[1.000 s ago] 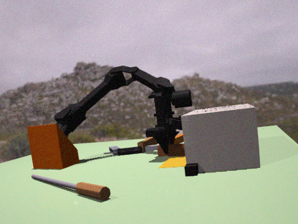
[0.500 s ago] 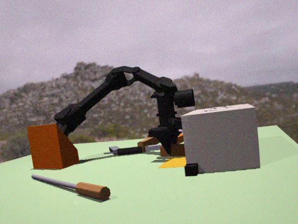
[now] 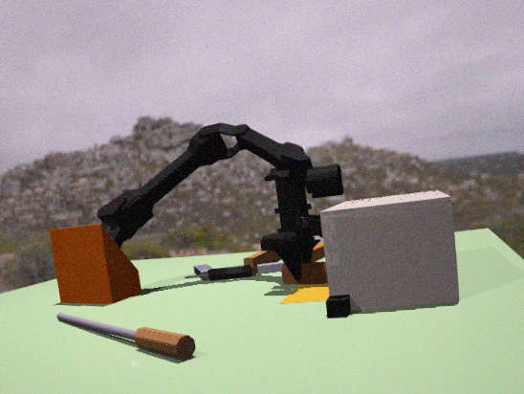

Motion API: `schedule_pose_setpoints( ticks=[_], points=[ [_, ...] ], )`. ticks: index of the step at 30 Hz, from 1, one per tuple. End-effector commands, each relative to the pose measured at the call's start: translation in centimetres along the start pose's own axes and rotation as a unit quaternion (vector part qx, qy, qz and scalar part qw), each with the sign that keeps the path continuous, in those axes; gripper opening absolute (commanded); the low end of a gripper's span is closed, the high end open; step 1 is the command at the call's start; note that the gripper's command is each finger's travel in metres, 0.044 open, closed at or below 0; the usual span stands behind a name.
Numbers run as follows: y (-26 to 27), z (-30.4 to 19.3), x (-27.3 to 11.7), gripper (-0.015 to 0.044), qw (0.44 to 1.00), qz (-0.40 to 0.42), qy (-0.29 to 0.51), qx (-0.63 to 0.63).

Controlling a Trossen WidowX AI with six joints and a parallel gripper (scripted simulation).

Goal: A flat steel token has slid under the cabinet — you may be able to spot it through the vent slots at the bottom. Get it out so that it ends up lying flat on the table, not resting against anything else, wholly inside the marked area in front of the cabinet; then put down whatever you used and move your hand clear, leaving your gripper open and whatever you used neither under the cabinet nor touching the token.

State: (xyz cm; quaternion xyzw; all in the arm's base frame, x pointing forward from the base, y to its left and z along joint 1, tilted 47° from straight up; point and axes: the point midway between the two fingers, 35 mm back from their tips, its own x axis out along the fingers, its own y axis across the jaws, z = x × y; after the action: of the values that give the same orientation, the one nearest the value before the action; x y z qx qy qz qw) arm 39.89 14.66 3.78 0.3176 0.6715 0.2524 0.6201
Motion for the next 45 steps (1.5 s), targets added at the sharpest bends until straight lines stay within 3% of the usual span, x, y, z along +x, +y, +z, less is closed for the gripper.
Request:
schedule_pose_setpoints(
  ticks=[1, 45],
  points=[
    [-1.0, 0.0, 0.1, 0.0000, 1.000, -0.005, 0.000, 0.001],
    [-2.1, -1.6, 0.1, 0.0000, 1.000, -0.006, 0.000, 0.001]
  ],
)
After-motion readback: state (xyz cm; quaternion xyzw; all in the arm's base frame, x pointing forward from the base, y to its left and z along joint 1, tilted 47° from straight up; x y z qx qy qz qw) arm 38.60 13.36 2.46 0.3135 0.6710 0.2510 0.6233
